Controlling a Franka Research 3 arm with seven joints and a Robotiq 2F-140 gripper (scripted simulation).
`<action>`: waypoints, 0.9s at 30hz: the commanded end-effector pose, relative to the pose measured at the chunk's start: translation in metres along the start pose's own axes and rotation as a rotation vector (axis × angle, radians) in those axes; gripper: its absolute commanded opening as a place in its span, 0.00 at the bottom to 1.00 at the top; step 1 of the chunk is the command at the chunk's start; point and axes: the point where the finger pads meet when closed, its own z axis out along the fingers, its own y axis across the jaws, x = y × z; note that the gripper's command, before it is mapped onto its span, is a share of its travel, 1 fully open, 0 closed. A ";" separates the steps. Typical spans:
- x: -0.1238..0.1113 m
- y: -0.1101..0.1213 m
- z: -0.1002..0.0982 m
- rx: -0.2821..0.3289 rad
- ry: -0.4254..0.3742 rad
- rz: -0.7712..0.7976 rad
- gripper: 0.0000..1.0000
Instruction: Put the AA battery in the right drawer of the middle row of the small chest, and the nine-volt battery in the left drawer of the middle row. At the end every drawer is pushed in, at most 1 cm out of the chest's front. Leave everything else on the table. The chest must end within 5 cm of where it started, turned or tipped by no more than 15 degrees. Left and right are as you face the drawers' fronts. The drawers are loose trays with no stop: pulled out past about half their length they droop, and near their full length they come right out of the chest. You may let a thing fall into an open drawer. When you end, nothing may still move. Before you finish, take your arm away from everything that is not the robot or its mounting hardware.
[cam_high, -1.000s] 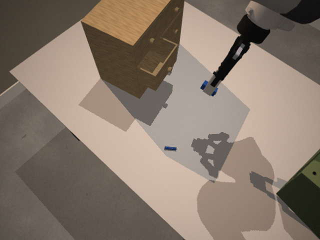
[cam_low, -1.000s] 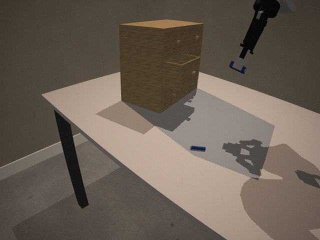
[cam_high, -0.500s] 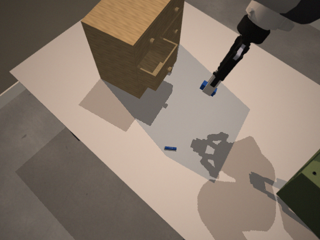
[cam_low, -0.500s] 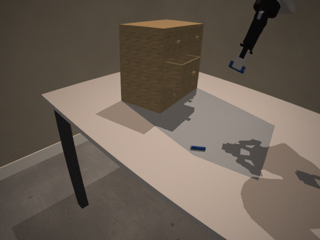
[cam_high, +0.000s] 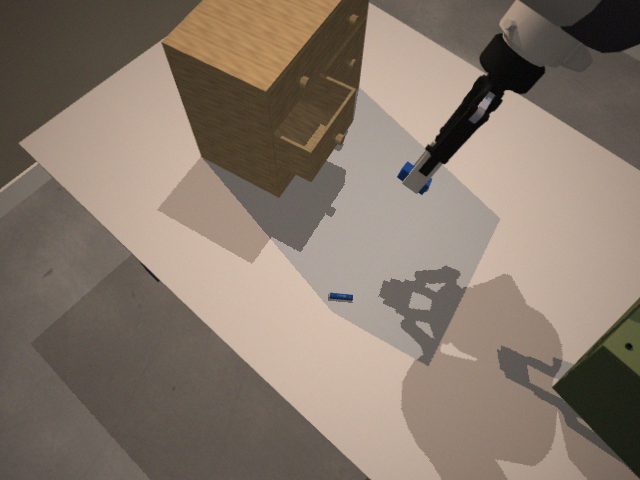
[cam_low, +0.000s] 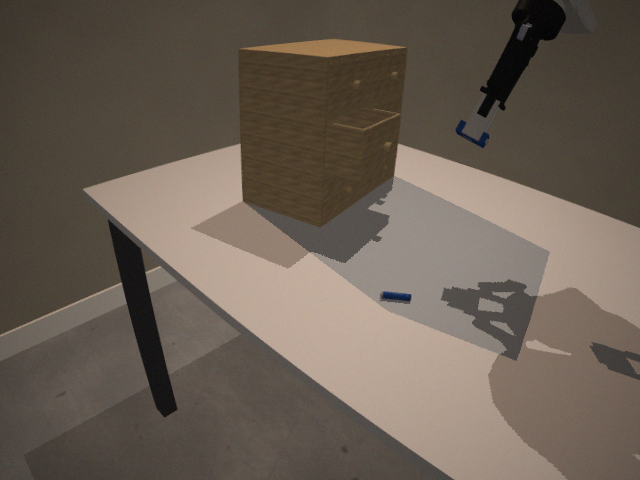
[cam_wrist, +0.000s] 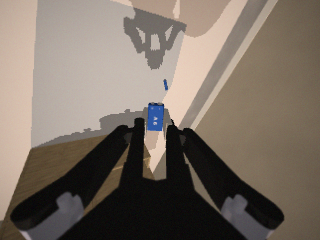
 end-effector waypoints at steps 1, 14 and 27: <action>0.000 0.002 0.000 -0.006 -0.005 -0.046 0.14; 0.000 0.002 0.000 -0.006 -0.005 -0.046 0.14; -0.003 0.005 0.001 -0.021 -0.065 -0.059 0.14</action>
